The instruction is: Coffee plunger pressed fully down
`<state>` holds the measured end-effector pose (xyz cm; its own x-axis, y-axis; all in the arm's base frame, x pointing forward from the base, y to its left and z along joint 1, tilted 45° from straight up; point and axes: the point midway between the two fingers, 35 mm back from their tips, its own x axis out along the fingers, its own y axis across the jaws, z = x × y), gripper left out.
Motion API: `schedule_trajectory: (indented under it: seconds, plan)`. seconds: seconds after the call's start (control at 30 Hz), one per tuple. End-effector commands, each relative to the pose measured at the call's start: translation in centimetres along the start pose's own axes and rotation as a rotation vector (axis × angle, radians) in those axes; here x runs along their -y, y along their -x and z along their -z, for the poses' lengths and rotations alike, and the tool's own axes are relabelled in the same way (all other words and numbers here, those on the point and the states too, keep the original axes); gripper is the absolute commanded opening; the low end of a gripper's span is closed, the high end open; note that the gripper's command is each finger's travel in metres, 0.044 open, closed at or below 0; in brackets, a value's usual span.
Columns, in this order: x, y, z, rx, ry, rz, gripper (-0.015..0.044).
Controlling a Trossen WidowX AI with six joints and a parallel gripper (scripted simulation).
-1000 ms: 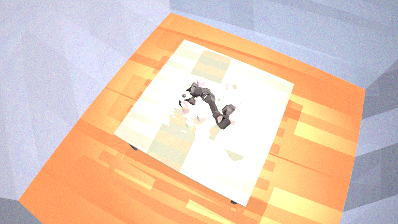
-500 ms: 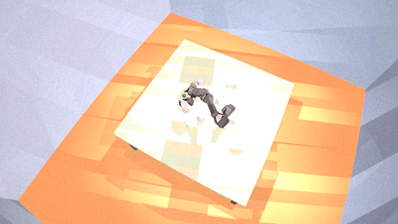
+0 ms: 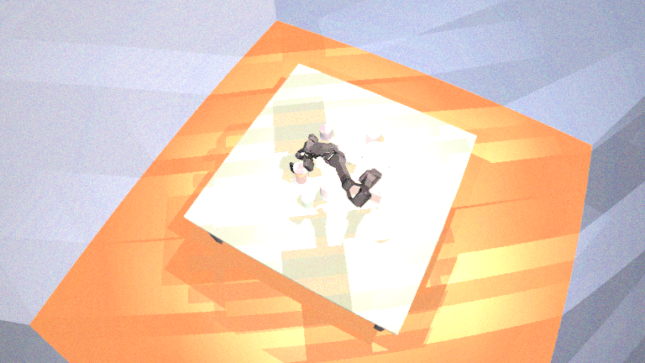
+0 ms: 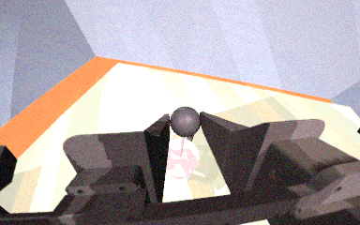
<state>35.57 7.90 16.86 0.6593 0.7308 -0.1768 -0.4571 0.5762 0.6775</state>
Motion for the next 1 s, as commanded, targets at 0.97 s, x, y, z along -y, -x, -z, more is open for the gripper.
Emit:
schedule_trajectory:
  seconds: [0.97]
  plan:
    - [0.5,-2.9,3.2,0.001,0.001,0.005,0.0127]
